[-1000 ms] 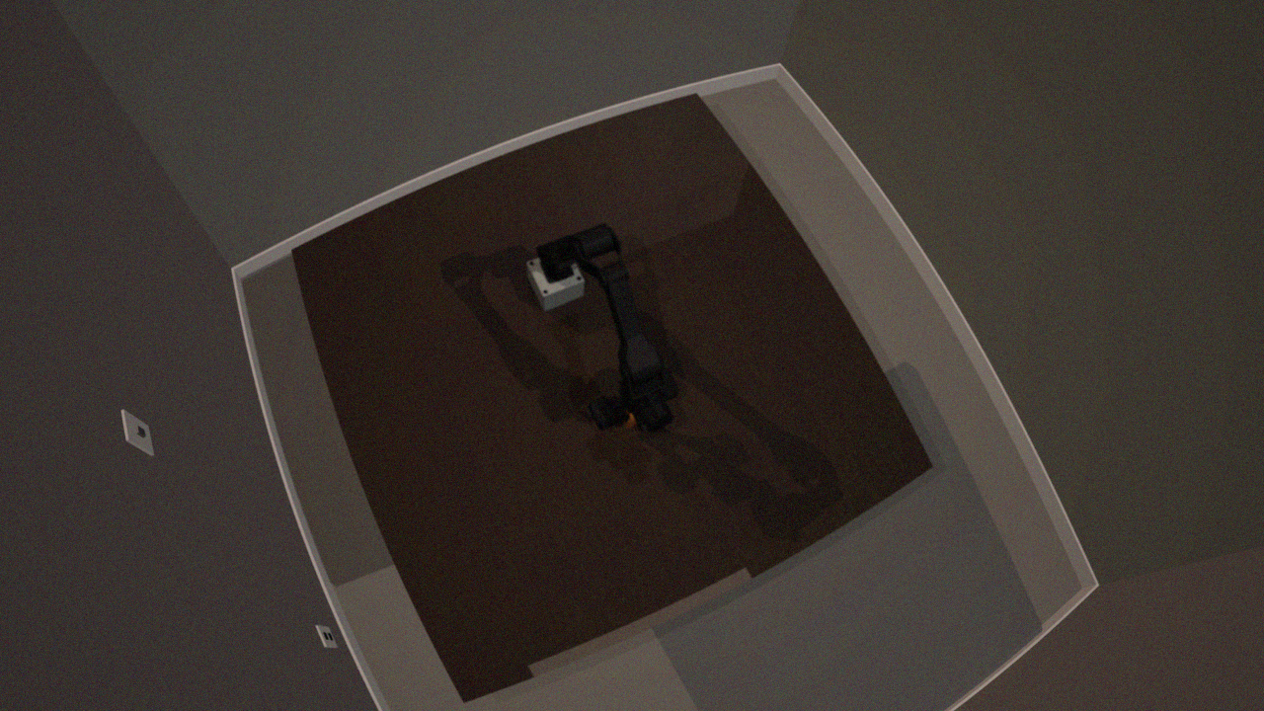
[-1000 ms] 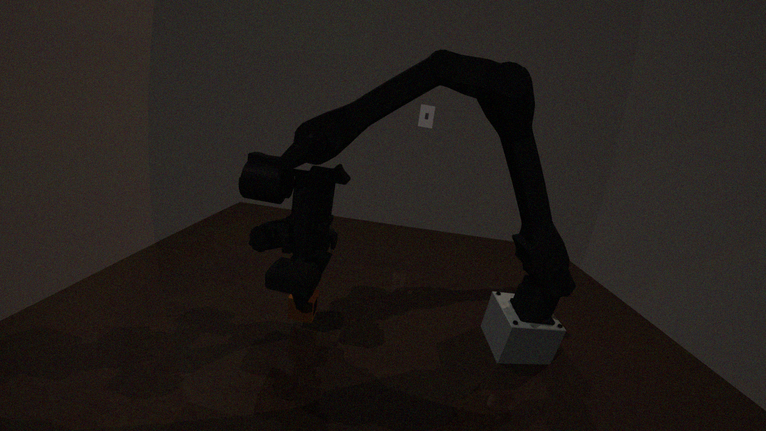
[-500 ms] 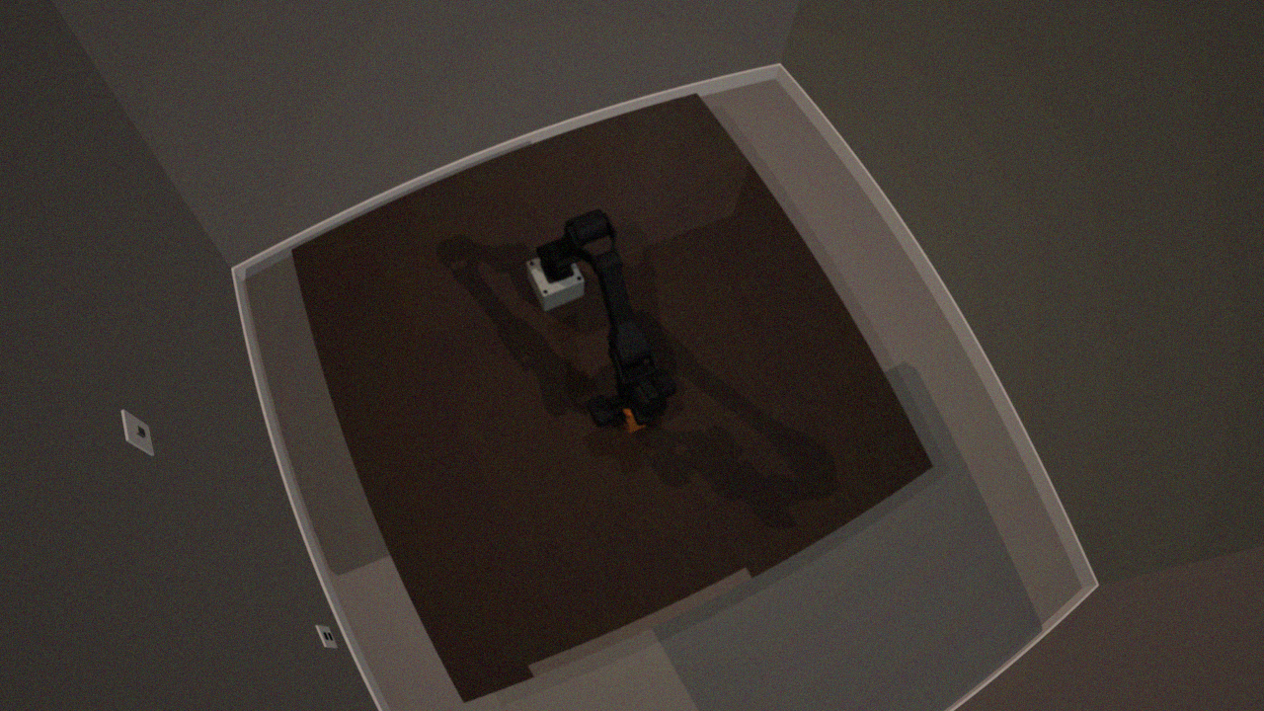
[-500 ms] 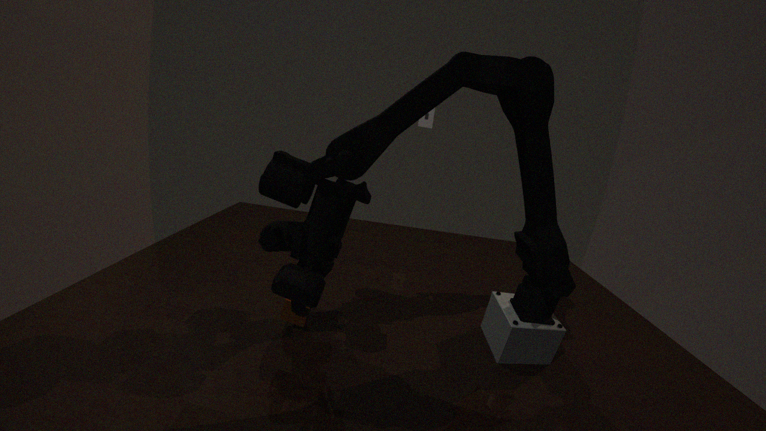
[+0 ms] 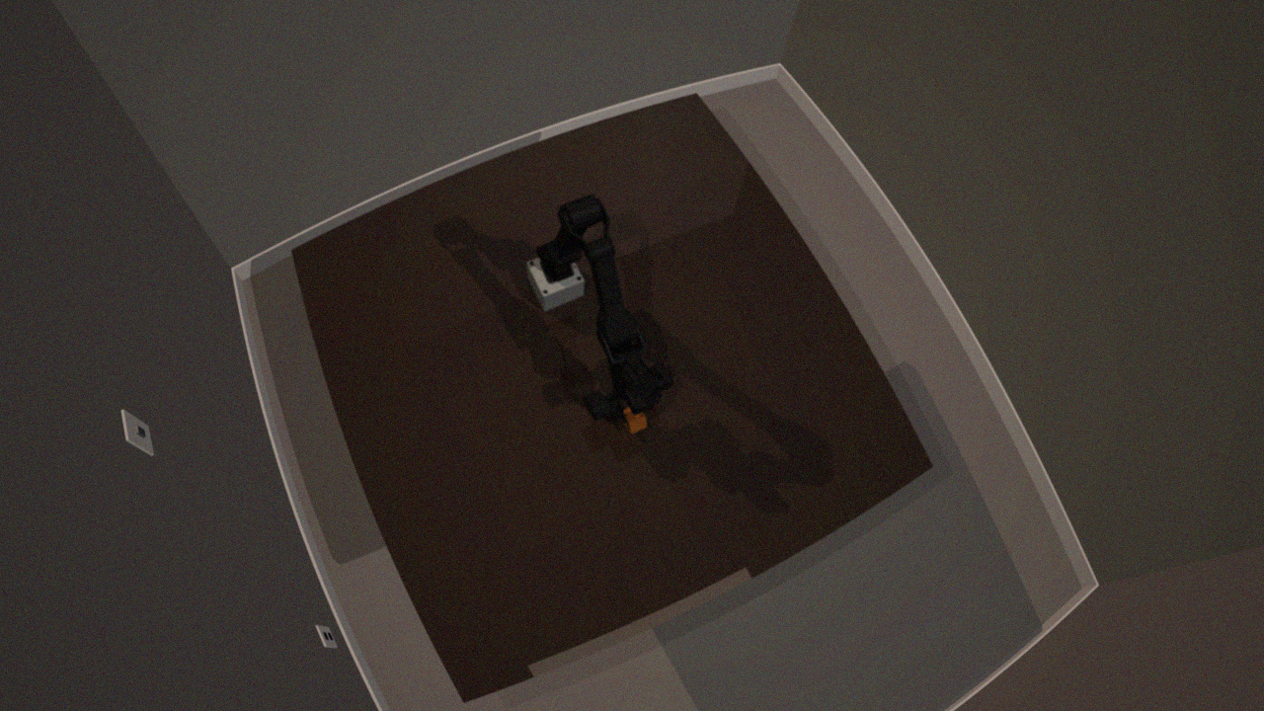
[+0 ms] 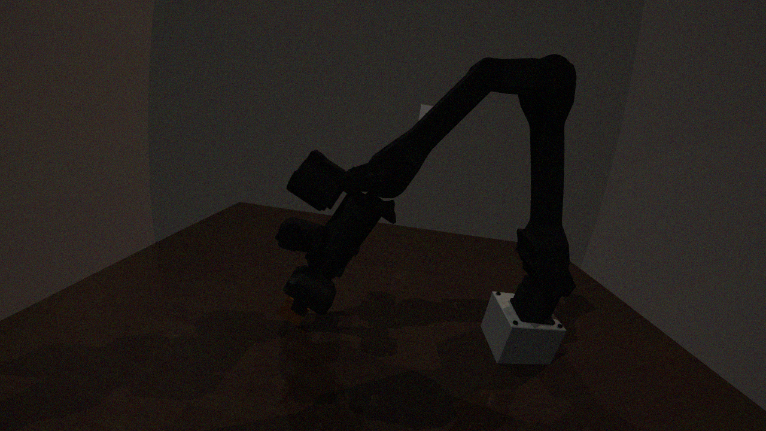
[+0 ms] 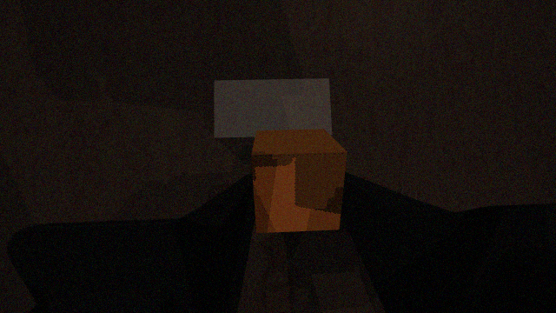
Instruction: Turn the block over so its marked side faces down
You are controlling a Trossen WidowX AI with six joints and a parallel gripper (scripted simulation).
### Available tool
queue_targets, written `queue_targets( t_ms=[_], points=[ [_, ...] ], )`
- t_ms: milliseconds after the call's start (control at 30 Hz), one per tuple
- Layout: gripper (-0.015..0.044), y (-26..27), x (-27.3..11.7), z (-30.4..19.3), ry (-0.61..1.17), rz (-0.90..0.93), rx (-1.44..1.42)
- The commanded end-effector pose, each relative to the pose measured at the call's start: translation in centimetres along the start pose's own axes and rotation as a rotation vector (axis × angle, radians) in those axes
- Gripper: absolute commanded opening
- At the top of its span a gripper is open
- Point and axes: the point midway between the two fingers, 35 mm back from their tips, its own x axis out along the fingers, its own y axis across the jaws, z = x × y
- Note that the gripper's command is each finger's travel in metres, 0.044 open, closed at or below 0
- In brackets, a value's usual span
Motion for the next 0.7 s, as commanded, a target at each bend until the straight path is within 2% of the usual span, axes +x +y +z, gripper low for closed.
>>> queue_targets(
  t_ms=[0, 167, 667],
  points=[
    [0.0000, 0.0, -0.4, -0.2, -0.057, -0.003, 0.004],
    [0.0000, 0.0, -0.2, -0.1, -0.069, -0.003, 0.004],
    [0.0000, -0.1, 2.8, -0.4, -0.289, -0.006, 0.001]
  ],
)
